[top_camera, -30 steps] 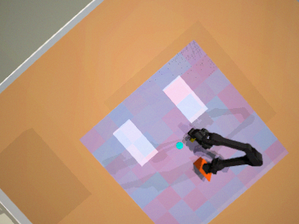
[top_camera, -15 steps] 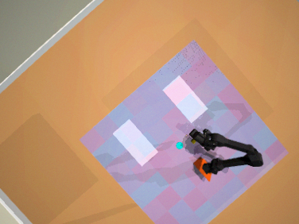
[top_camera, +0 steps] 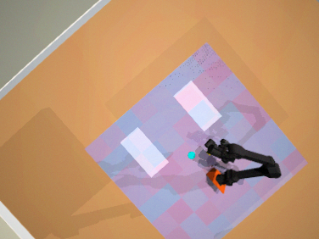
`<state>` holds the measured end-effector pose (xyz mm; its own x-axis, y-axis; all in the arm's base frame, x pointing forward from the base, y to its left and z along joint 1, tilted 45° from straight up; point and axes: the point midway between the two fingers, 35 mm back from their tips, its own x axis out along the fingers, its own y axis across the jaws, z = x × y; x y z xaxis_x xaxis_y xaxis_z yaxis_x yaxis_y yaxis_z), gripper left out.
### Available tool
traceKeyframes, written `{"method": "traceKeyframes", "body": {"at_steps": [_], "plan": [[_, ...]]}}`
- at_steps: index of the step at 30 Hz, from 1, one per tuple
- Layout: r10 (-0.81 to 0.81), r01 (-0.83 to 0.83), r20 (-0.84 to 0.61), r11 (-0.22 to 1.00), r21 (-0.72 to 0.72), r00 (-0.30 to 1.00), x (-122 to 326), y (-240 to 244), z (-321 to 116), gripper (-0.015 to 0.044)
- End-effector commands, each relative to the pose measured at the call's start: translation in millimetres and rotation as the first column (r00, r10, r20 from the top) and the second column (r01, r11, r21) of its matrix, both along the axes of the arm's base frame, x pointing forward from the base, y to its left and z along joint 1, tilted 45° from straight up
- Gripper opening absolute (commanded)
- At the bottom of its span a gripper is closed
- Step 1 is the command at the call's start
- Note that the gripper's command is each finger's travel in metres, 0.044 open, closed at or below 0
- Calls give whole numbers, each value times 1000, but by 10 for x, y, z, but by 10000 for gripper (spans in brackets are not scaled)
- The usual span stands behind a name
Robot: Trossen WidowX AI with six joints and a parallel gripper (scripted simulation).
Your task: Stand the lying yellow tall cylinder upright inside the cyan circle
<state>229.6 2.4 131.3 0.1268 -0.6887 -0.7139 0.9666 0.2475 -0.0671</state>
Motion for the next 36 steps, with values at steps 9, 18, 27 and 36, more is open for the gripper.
{"method": "traceKeyframes", "body": {"at_steps": [9,18,27,36], "plan": [[220,-227,-221,974,-6,950,34,167,-68,105],[426,-457,-439,889,40,791,71,330,-170,105],[573,-643,-615,754,136,541,93,495,-279,105],[642,-763,-731,585,273,231,101,659,-393,105]]}}
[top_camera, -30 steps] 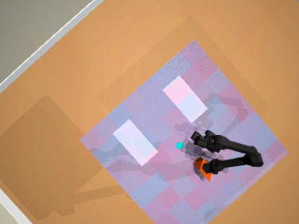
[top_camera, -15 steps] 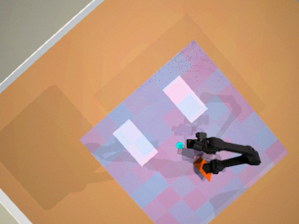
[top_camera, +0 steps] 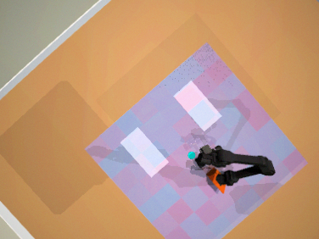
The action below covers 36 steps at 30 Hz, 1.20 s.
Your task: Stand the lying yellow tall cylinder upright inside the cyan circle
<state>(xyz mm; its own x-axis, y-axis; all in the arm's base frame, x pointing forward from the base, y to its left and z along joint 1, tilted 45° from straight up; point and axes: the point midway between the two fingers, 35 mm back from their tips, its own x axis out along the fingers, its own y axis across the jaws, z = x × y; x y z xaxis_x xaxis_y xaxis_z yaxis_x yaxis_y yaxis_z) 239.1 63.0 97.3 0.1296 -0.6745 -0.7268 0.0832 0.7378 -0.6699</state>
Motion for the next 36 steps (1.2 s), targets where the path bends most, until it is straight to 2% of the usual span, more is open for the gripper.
{"method": "traceKeyframes", "body": {"at_steps": [1,7,14,24,33,36], "plan": [[89,-90,-91,996,-12,992,6,72,-66,105],[245,-256,-245,967,-13,938,2,180,-146,105],[404,-436,-415,900,17,816,-11,305,-242,105],[566,-649,-616,752,116,547,-45,479,-385,105],[631,-770,-735,588,247,247,-90,626,-515,105],[633,-776,-742,575,258,223,-93,637,-525,105]]}}
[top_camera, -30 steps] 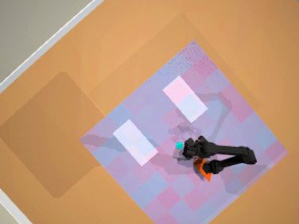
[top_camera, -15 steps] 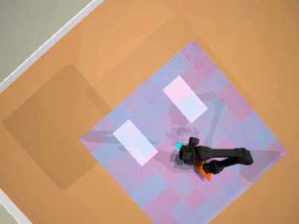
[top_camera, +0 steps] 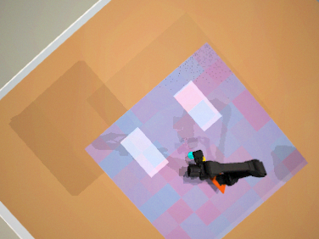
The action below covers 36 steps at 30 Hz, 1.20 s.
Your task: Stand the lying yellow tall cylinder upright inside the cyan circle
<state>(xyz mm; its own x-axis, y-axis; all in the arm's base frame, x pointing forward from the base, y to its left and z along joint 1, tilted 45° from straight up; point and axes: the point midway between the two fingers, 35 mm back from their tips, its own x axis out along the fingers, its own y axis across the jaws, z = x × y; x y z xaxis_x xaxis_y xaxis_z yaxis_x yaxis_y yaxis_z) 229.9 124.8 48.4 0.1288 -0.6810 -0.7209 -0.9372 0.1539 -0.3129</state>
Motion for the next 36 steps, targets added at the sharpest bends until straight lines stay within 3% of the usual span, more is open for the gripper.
{"method": "traceKeyframes", "body": {"at_steps": [1,36], "plan": [[23,-24,-29,1000,-6,999,-2,19,-36,105],[-38,67,-149,979,190,988,-94,-142,-155,105]]}}
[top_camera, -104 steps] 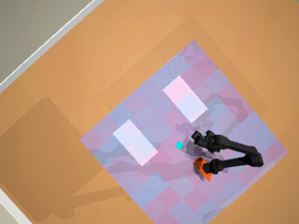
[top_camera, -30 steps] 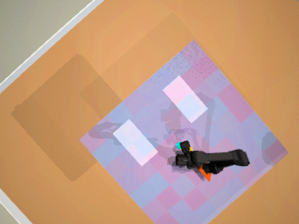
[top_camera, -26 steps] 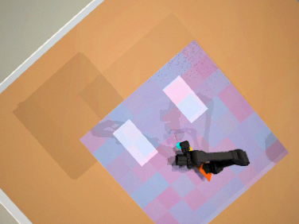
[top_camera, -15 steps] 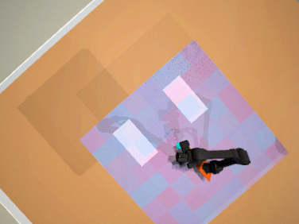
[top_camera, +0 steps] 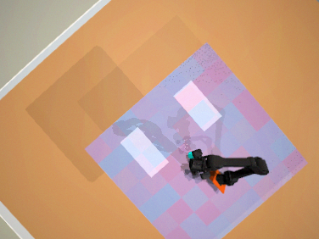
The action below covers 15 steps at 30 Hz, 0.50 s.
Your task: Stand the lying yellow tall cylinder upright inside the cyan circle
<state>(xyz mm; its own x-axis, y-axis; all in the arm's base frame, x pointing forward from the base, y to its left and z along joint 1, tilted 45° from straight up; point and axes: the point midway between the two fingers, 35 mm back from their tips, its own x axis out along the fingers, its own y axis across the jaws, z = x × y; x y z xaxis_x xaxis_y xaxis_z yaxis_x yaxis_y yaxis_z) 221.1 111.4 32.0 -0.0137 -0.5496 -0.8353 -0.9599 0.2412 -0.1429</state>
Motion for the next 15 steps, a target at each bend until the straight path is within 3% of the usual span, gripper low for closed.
{"method": "traceKeyframes", "body": {"at_steps": [1,15], "plan": [[-6,6,-6,1000,31,1000,-8,-12,7,105],[-25,31,-43,992,126,999,-40,-53,-34,105]]}}
